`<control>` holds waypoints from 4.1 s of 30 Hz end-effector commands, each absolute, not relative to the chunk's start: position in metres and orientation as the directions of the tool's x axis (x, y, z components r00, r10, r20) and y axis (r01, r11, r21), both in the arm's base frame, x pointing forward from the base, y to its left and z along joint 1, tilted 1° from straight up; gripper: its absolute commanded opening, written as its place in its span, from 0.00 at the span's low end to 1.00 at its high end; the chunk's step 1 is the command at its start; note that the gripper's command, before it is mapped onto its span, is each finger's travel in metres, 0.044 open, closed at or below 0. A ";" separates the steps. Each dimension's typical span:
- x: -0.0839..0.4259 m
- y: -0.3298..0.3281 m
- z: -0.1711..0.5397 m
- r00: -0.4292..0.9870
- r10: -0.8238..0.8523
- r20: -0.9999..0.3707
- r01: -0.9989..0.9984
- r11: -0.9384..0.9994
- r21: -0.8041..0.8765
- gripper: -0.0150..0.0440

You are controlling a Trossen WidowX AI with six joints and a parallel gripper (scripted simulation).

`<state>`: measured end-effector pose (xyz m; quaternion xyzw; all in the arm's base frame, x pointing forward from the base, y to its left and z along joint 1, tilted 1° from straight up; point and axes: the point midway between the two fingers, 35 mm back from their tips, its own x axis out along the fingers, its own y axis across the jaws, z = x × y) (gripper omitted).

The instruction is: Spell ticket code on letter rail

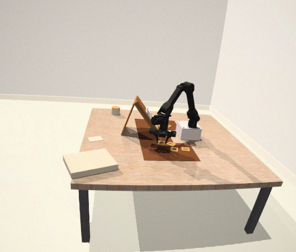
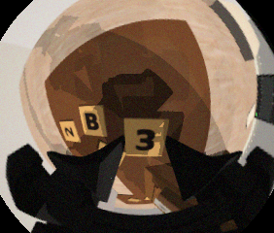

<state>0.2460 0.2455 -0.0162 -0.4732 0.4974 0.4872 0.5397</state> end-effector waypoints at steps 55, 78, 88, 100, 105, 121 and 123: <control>0.388 0.164 0.245 0.706 0.490 -0.512 -0.707 0.434 -0.559 0.25; 0.410 0.025 0.232 0.809 0.290 -0.512 -0.550 0.681 -0.483 0.25; 0.403 -0.034 0.209 0.806 0.204 -0.555 -0.469 0.794 -0.388 0.25; 0.381 -0.102 0.178 0.801 0.119 -0.587 -0.328 0.908 -0.263 0.25; 0.367 -0.127 0.165 0.796 0.092 -0.598 -0.266 0.941 -0.210 0.25; 0.314 -0.193 0.123 0.786 0.030 -0.617 -0.061 0.998 -0.029 0.25; 0.307 -0.199 0.119 0.787 0.024 -0.617 -0.037 0.999 -0.008 0.25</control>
